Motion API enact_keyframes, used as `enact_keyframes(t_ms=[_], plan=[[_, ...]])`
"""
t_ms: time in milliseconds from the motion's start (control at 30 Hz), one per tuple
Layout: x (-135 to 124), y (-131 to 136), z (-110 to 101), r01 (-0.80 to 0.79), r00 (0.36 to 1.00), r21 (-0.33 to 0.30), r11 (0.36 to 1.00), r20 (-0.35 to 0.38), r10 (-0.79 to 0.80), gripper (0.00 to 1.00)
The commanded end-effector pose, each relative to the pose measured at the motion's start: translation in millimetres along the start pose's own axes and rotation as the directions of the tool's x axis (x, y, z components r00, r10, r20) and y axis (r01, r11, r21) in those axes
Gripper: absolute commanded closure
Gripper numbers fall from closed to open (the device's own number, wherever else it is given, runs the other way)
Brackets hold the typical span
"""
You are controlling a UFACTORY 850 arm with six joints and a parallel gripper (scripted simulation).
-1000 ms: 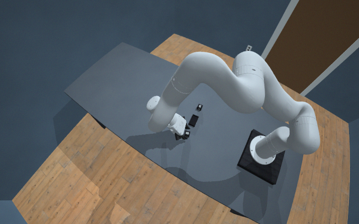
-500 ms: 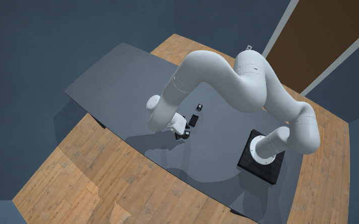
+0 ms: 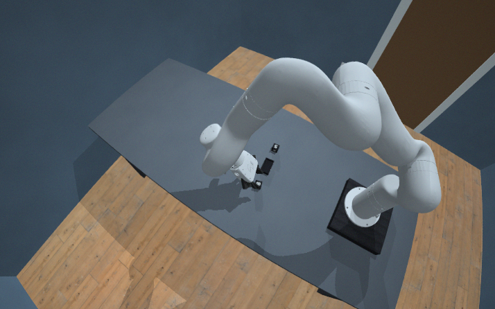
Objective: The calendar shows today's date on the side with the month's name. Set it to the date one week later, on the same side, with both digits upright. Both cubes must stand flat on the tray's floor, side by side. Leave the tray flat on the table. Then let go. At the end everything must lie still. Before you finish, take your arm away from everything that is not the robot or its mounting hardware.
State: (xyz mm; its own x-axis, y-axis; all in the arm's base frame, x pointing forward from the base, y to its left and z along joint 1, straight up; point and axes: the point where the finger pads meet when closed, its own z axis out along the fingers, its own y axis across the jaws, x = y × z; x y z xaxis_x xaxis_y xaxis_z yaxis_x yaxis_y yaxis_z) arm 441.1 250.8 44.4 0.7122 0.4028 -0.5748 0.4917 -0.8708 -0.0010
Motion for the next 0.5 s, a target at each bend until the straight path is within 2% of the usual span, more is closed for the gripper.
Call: enact_keyframes(t_ms=[0,467], plan=[[-7.2,0.0,-11.1,0.000,1.000,0.000,1.000,-0.001,0.000,0.31],[-11.4,0.0,-17.0,0.000,1.000,0.000,1.000,-0.012,0.000,0.31]])
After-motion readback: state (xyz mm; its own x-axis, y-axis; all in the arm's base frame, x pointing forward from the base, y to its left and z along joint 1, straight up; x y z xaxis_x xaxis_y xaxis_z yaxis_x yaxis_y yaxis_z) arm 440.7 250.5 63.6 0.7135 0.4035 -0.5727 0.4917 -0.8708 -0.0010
